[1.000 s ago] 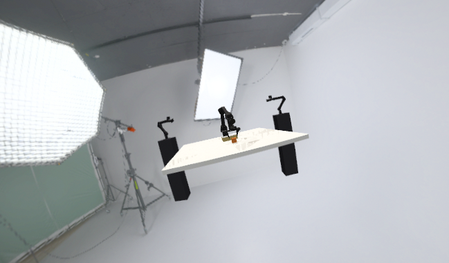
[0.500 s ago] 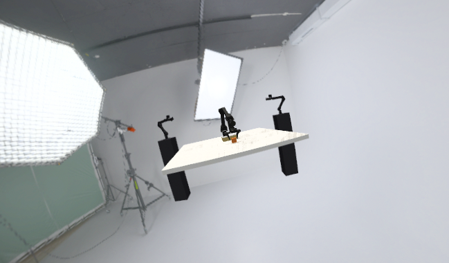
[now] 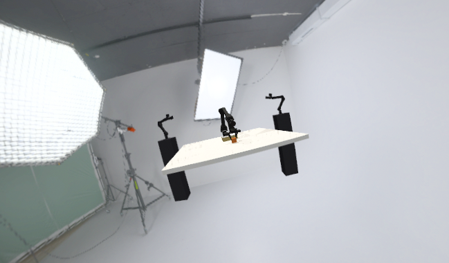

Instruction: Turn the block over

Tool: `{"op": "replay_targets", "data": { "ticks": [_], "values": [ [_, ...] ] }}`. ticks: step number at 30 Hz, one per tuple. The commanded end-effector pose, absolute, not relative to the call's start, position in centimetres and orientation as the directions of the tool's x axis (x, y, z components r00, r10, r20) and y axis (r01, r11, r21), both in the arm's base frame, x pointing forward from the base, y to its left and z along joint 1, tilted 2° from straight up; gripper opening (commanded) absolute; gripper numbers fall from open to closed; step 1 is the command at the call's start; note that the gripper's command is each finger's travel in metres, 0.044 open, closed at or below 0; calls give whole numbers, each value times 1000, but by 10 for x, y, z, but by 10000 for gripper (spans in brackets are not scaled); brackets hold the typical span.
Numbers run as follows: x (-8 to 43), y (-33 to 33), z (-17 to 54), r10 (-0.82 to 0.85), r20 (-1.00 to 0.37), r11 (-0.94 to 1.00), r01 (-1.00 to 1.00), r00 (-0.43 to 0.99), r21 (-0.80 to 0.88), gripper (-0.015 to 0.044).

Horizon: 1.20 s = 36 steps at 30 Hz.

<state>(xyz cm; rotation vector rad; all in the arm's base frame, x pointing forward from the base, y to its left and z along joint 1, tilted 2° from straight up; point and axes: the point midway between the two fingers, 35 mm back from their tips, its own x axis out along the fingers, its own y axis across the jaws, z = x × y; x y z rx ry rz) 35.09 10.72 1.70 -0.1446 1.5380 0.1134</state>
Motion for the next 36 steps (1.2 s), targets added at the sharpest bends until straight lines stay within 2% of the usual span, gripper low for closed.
{"op": "replay_targets", "data": {
  "ticks": [1, 9, 13, 21, 36],
  "values": [
    [351, 107, 15, -17, -999, 986, -167, 27, -22, 157],
    [351, 107, 15, -17, -999, 986, -167, 27, -22, 103],
    [350, 108, 34, -17, -999, 986, -167, 27, -22, 0],
    [350, 108, 45, -16, -999, 986, -168, 37, -22, 0],
    [352, 109, 38, 20, -966, 985, -172, 258, -25, 0]
  ]
}}
